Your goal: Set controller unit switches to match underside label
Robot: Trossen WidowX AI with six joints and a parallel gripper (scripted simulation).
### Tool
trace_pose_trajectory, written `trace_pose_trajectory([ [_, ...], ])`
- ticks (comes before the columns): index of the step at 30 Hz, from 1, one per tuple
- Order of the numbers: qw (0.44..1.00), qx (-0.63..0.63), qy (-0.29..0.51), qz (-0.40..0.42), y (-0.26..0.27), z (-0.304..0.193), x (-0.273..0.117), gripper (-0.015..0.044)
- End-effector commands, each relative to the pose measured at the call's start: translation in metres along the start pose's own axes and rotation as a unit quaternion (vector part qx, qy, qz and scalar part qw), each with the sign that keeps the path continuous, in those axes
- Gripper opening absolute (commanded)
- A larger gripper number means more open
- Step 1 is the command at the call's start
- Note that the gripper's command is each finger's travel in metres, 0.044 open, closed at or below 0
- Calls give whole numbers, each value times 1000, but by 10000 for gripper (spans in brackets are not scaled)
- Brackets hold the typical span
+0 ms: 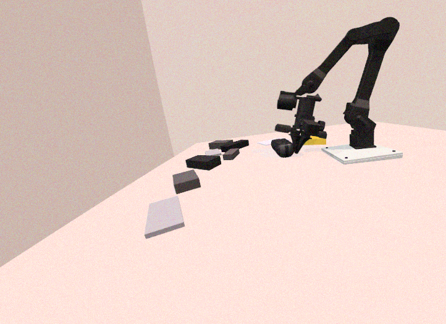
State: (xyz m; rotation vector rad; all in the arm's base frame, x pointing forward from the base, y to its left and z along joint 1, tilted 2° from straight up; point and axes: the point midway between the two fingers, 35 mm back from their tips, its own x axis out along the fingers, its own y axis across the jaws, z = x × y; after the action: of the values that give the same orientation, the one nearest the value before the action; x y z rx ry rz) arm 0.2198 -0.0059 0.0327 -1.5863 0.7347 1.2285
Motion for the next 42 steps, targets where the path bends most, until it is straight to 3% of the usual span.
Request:
trace_pose_trajectory([
  [1, 1000, 0, 1, -4, -10, -1, 1, 0],
  [31, 1000, 0, 1, -5, -39, -7, 10, 0],
  [39, 1000, 0, 1, -3, 5, -4, -54, 0],
  [42, 1000, 0, 1, -3, 10, -3, -60, 0],
])
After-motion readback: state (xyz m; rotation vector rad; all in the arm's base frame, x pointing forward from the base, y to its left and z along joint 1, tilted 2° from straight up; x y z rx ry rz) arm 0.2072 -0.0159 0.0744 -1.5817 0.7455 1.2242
